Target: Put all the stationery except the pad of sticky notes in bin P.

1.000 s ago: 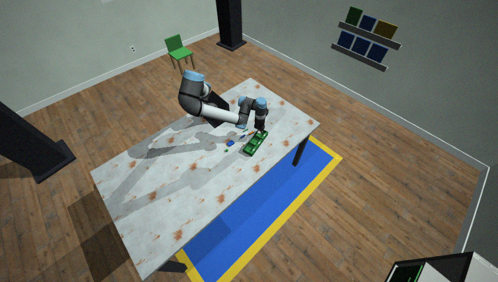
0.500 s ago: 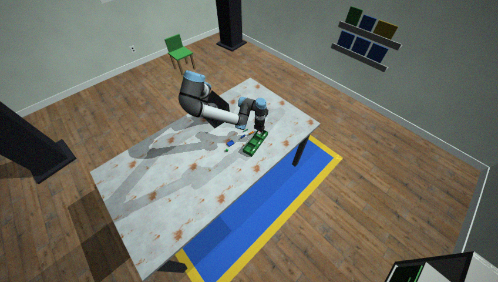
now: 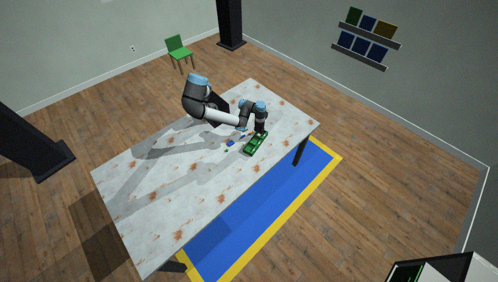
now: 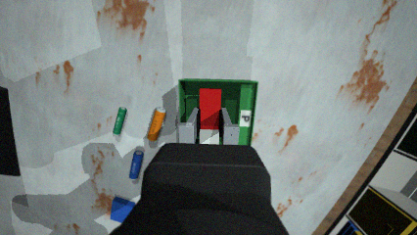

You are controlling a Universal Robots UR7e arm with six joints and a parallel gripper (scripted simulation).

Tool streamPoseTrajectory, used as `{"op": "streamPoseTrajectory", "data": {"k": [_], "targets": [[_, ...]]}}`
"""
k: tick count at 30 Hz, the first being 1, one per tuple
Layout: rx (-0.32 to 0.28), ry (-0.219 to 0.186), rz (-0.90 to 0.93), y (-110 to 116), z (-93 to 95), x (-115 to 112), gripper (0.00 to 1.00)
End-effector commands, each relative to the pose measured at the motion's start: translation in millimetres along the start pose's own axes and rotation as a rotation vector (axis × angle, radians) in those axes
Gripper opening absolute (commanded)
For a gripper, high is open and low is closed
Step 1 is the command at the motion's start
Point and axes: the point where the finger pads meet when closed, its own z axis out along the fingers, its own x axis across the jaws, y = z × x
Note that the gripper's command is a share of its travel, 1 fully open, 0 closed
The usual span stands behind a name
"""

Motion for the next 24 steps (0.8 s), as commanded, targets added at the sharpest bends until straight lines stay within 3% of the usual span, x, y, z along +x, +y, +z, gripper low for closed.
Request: {"op": "streamPoseTrajectory", "data": {"k": [1, 16, 17, 24], "targets": [[0.0, 0.002, 0.0, 0.0, 10.0, 0.5, 0.45], [0.0, 0.002, 0.0, 0.1, 12.4, 0.6, 0.45], [0.0, 0.002, 0.0, 0.1, 12.4, 0.6, 0.62], [0.0, 0.002, 0.0, 0.0, 12.3, 0.6, 0.62]]}}
